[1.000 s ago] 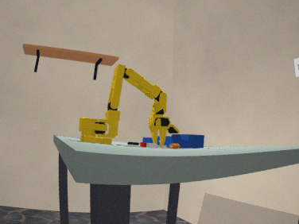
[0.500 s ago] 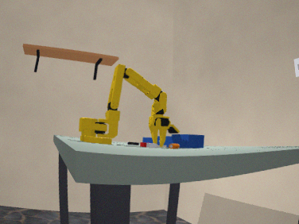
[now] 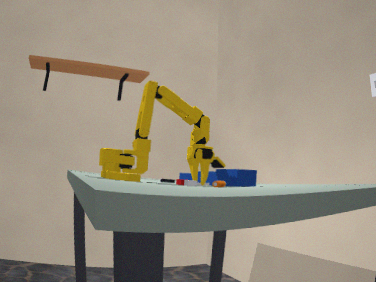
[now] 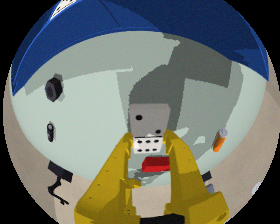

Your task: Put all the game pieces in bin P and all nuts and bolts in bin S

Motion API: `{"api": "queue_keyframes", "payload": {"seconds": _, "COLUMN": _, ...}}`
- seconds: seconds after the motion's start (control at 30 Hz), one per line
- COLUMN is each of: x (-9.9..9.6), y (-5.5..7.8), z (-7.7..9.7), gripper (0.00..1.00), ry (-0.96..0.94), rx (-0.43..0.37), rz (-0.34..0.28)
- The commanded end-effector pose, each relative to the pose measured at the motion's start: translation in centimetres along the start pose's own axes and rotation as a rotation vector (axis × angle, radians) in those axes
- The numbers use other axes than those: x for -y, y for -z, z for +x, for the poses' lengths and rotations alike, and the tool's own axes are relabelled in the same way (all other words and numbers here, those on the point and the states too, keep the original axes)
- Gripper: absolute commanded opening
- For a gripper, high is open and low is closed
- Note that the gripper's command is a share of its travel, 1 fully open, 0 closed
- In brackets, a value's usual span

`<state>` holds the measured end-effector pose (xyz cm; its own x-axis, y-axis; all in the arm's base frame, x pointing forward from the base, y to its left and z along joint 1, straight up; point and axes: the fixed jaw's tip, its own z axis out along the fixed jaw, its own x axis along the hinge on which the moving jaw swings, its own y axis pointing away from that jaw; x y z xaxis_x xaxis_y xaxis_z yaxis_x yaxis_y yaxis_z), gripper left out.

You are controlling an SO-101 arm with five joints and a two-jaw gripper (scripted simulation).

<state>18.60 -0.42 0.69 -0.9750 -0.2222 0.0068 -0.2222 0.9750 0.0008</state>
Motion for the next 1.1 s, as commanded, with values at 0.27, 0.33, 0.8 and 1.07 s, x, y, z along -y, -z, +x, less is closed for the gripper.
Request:
{"api": "queue_keyframes", "payload": {"seconds": 0.27, "x": 0.4, "y": 2.4, "z": -0.4, "gripper": 0.00, "ry": 0.002, "rx": 0.020, "rz": 0.005}}
{"api": "queue_keyframes", "payload": {"seconds": 0.33, "x": 0.5, "y": 2.7, "z": -0.4, "gripper": 0.00, "ry": 0.002, "rx": 0.020, "rz": 0.005}}
{"api": "queue_keyframes", "payload": {"seconds": 0.8, "x": 0.6, "y": 4.7, "z": -0.2, "gripper": 0.00, "ry": 0.002, "rx": 0.020, "rz": 0.005}}
{"api": "queue_keyframes", "payload": {"seconds": 1.07, "x": 0.5, "y": 4.8, "z": -0.3, "gripper": 0.00, "ry": 0.002, "rx": 0.023, "rz": 0.006}}
